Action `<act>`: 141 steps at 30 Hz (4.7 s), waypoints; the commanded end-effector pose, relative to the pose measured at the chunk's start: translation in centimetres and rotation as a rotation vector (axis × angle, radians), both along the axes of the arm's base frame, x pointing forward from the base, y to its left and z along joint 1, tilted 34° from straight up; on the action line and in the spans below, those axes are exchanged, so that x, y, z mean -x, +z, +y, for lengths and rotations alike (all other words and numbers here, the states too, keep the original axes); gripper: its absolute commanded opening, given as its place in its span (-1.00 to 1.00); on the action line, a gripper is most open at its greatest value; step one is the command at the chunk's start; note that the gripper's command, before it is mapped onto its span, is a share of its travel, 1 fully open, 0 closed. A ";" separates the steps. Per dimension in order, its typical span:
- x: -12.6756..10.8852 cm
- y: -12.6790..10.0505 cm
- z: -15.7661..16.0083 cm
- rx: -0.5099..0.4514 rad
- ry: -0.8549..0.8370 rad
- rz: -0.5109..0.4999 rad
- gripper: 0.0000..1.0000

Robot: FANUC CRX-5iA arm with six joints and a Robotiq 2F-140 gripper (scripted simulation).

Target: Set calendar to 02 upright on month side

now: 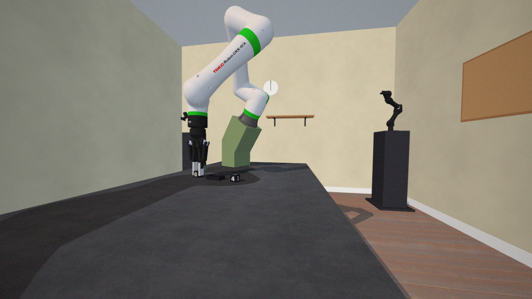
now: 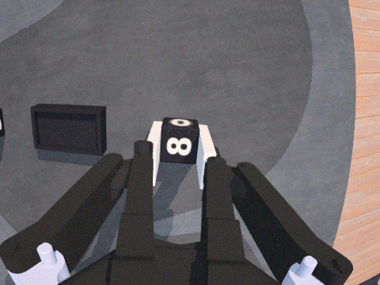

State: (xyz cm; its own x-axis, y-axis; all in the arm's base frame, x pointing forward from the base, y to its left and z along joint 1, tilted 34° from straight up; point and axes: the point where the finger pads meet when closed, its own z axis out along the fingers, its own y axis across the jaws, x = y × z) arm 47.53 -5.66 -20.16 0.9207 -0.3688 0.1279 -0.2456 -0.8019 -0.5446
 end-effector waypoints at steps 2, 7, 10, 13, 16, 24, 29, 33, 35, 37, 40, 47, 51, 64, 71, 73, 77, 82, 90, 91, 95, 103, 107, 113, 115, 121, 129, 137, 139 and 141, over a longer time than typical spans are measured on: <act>0.0 0.0 0.0 0.000 0.000 0.000 -0.61; 0.0 0.0 0.0 0.000 0.000 0.000 -0.56; 0.0 0.0 0.0 0.000 0.000 0.000 -0.51; 0.0 0.0 0.0 0.000 0.000 0.000 -0.46; 0.0 0.0 0.0 0.000 0.000 0.000 -0.42; 0.0 0.0 0.0 0.000 0.000 0.000 -0.42; 0.1 0.3 -0.2 0.000 0.000 0.000 -0.42; 0.4 1.2 -0.7 0.000 0.000 0.000 -0.42; 0.7 1.9 -1.1 0.000 0.000 0.000 -0.42; 1.0 2.7 -1.6 0.000 0.000 0.000 -0.42; 1.3 3.6 -2.1 0.000 0.000 0.000 -0.42; 2.3 6.2 -3.5 0.000 0.000 0.000 -0.42; 2.6 7.2 -4.1 0.000 0.000 0.000 -0.42; 2.7 7.5 -4.3 0.000 0.000 0.000 1.00; 2.7 7.5 -4.3 0.000 0.000 0.000 1.00; 2.7 7.5 -4.3 0.000 0.000 0.000 1.00; 2.7 7.5 -4.3 0.000 0.000 0.000 1.00; 1.2 9.3 -1.6 0.009 0.001 0.008 1.00; -2.2 15.2 7.9 0.014 0.000 0.010 1.00; -2.2 15.2 7.9 0.014 0.000 0.010 1.00; -2.8 17.8 12.1 0.005 -0.002 0.004 1.00; -3.0 18.8 13.9 -0.001 -0.003 0.001 -0.42; -3.0 18.8 13.9 -0.001 -0.003 0.001 -0.42; -3.0 18.8 13.9 -0.001 -0.003 0.001 -0.42; -3.0 18.8 13.9 -0.001 -0.003 0.001 -0.42; -3.0 18.8 13.9 -0.001 -0.003 0.001 -0.42; -3.0 18.8 13.9 -0.001 -0.003 0.001 -0.42; -3.0 18.8 13.9 -0.001 -0.003 0.001 -0.42; -3.0 18.8 13.9 -0.001 -0.003 0.001 -0.42; -3.0 18.7 13.9 -0.001 -0.003 0.001 -0.42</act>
State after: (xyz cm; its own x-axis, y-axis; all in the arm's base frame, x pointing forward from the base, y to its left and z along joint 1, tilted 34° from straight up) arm 50.50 8.25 -1.43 0.9199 -0.3712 0.1262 -0.2484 -0.8009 -0.5449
